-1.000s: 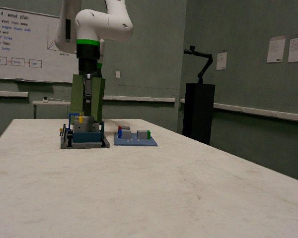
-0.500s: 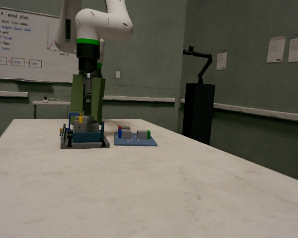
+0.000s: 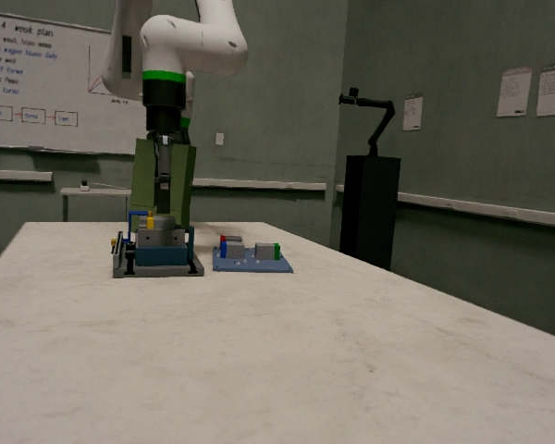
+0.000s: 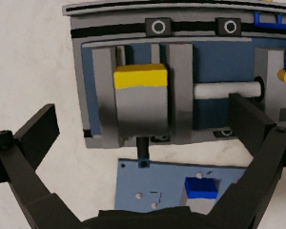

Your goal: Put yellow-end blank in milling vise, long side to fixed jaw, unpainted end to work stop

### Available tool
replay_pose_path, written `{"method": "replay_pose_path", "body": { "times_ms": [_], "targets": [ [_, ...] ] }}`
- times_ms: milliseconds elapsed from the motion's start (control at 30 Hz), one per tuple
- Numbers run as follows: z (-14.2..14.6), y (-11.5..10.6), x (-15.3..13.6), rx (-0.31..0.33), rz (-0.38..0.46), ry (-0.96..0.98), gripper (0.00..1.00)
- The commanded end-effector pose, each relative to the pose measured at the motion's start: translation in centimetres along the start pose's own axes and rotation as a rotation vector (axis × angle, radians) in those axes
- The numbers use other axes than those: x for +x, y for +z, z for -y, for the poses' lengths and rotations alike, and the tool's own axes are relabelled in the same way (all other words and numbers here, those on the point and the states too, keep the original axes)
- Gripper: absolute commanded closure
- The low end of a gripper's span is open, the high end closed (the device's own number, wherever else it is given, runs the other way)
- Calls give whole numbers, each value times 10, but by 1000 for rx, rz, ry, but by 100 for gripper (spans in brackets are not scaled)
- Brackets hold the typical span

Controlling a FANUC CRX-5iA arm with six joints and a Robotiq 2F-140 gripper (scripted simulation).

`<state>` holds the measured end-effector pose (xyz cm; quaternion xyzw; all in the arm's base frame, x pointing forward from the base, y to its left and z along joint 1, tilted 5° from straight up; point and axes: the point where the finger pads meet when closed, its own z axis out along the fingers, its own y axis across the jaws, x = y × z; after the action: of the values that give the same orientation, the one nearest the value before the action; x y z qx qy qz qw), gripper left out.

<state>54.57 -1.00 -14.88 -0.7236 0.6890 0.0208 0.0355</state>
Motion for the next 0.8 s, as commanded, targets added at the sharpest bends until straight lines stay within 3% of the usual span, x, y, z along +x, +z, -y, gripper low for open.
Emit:
{"method": "replay_pose_path", "body": {
  "times_ms": [0,767],
  "targets": [
    [1,-1,0,2,0,0,0],
    [1,-5,0,2,0,0,0]
  ]
}}
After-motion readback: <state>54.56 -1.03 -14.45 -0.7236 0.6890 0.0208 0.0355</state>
